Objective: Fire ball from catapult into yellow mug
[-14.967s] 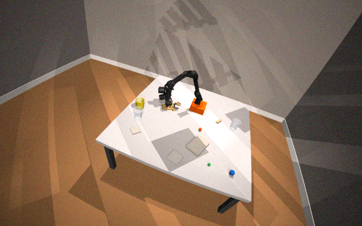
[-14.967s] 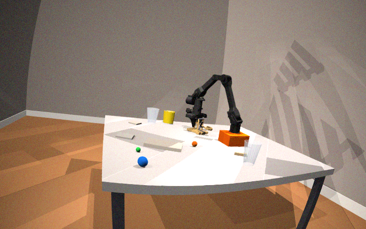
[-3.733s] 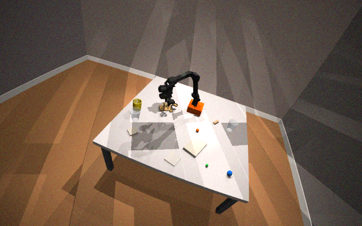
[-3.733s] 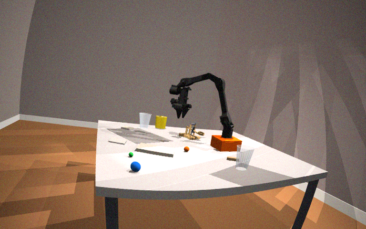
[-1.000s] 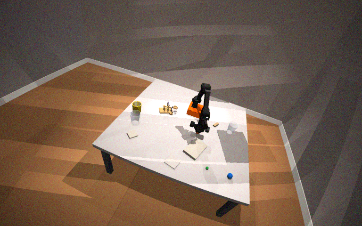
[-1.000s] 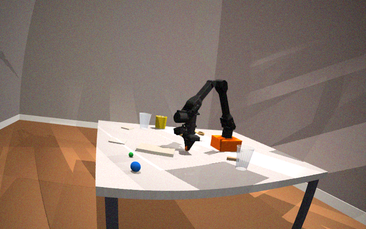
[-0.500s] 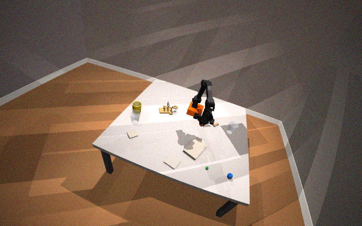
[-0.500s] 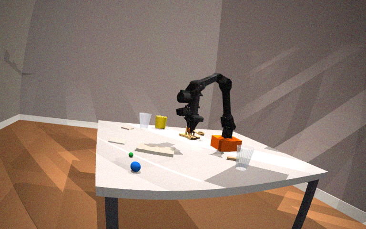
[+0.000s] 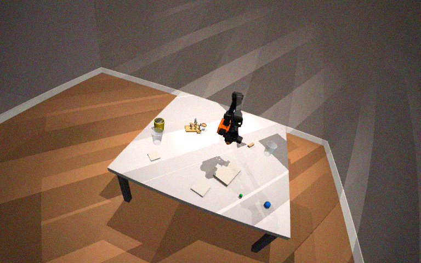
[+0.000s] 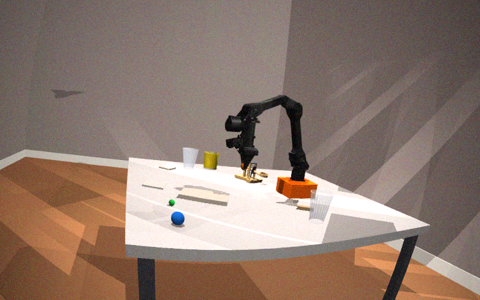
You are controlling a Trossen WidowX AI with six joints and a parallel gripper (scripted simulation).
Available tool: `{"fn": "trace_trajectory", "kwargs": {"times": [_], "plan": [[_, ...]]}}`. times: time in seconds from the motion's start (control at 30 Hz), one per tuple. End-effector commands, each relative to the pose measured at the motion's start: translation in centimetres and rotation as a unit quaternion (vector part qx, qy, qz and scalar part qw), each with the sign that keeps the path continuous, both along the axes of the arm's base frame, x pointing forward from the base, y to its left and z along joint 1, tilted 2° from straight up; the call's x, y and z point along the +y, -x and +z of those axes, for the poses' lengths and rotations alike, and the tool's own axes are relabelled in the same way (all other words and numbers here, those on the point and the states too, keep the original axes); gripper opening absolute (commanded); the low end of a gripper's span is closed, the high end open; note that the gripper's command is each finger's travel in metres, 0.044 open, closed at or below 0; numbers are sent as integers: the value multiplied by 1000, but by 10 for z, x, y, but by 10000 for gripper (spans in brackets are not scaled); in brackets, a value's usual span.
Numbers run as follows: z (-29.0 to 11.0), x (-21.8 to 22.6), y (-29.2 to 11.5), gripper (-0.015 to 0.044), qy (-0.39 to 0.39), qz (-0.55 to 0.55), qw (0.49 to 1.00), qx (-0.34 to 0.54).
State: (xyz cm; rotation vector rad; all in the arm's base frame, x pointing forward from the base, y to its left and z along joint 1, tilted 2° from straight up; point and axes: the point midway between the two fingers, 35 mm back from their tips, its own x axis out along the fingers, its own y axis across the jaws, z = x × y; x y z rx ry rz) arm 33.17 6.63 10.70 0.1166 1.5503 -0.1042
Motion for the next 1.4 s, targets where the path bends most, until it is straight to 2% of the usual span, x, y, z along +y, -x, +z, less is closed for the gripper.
{"fn": "trace_trajectory", "kwargs": {"times": [0.0, 0.63, 1.37], "plan": [[-1, -20, 4, 0, -2, -24, 1000, 8], [-14, -123, 34, 0, -7, -147, 988, 49], [-28, -210, 102, 0, -33, -261, 960, 91]]}}
